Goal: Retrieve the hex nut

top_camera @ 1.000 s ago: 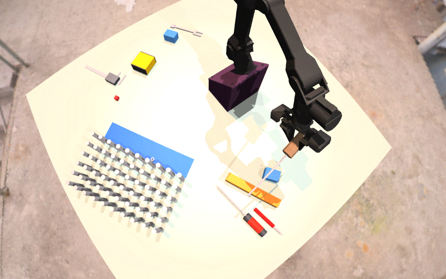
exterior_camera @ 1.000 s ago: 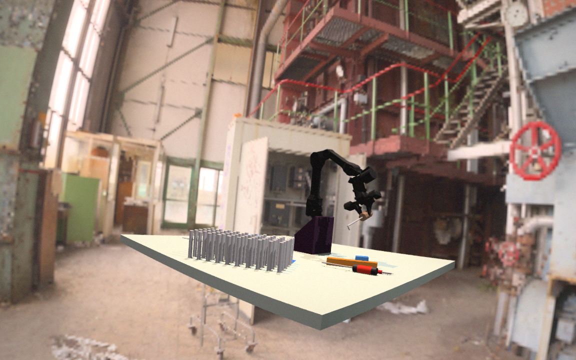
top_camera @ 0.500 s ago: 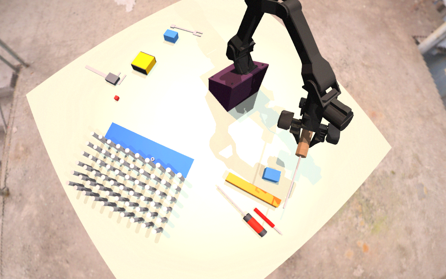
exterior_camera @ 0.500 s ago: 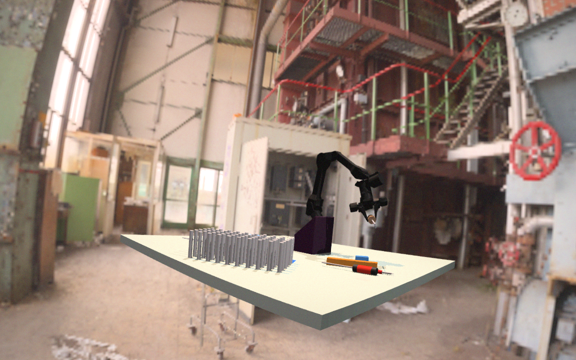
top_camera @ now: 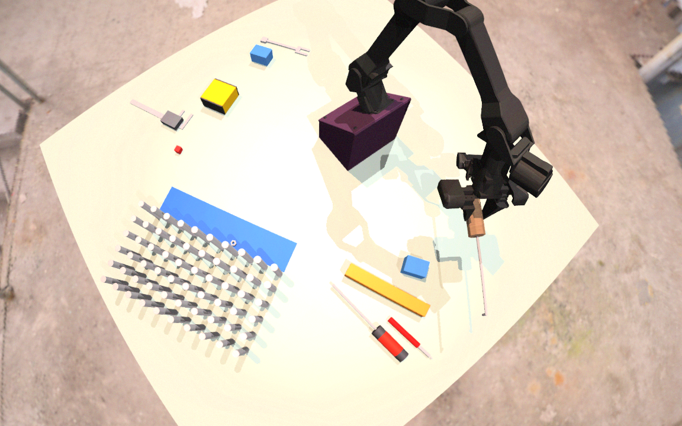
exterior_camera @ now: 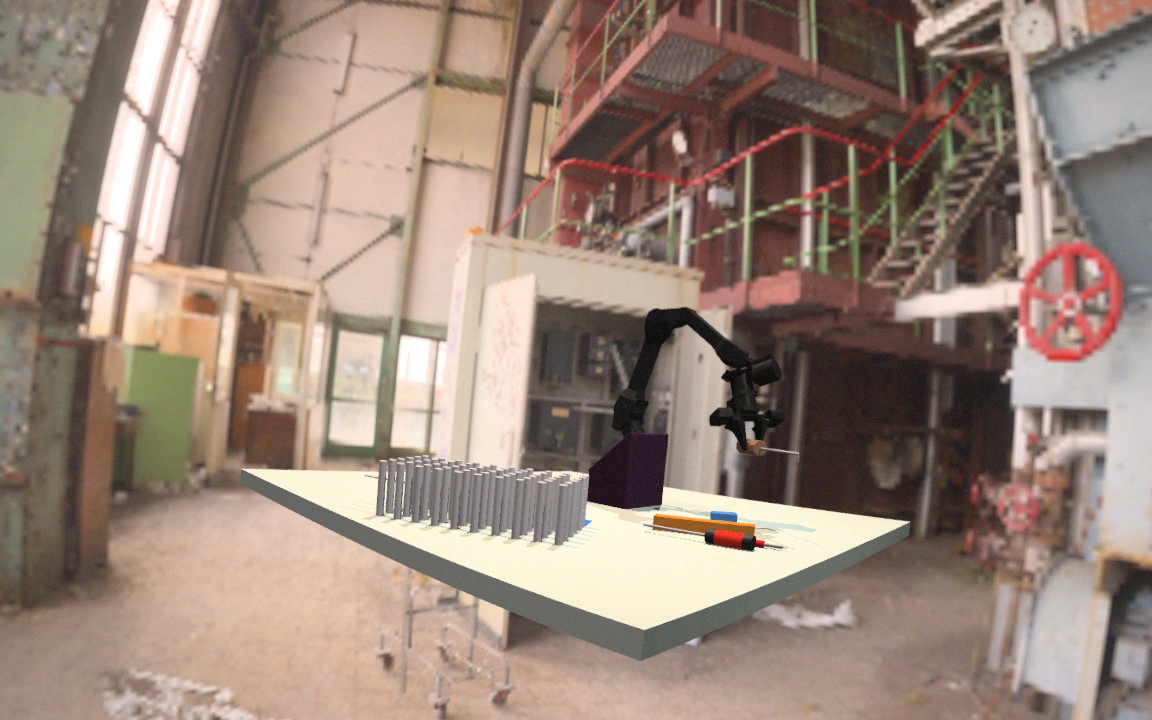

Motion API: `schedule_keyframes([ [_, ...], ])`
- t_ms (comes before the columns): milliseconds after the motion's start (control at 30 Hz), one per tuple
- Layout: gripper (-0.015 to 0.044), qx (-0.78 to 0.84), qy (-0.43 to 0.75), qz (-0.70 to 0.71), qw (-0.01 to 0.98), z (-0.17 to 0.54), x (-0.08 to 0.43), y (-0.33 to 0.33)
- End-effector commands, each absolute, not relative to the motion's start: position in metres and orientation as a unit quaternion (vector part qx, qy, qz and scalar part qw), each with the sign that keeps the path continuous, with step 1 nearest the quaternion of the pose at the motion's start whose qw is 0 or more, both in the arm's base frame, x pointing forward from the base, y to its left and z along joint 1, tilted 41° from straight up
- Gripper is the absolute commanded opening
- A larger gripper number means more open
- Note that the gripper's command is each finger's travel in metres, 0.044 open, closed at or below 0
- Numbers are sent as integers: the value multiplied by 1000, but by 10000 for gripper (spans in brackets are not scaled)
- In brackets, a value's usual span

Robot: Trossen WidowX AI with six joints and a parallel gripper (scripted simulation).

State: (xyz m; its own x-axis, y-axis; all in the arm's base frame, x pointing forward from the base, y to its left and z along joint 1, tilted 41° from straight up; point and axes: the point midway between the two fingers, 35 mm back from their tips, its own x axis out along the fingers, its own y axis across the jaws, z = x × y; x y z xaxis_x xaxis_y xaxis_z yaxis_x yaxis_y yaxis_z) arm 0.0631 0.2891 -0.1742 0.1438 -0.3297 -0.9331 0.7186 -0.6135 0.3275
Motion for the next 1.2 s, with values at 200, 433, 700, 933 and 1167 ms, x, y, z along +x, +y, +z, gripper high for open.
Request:
schedule_keyframes([
  [200,0,617,178,-628,440,-179,58,291],
  [433,0,617,178,-628,440,-185,57,288],
  [700,0,617,178,-628,440,-192,56,284],
  [933,0,617,178,-628,440,-199,55,281],
  [1167,0,617,178,-628,439,-206,54,277],
])
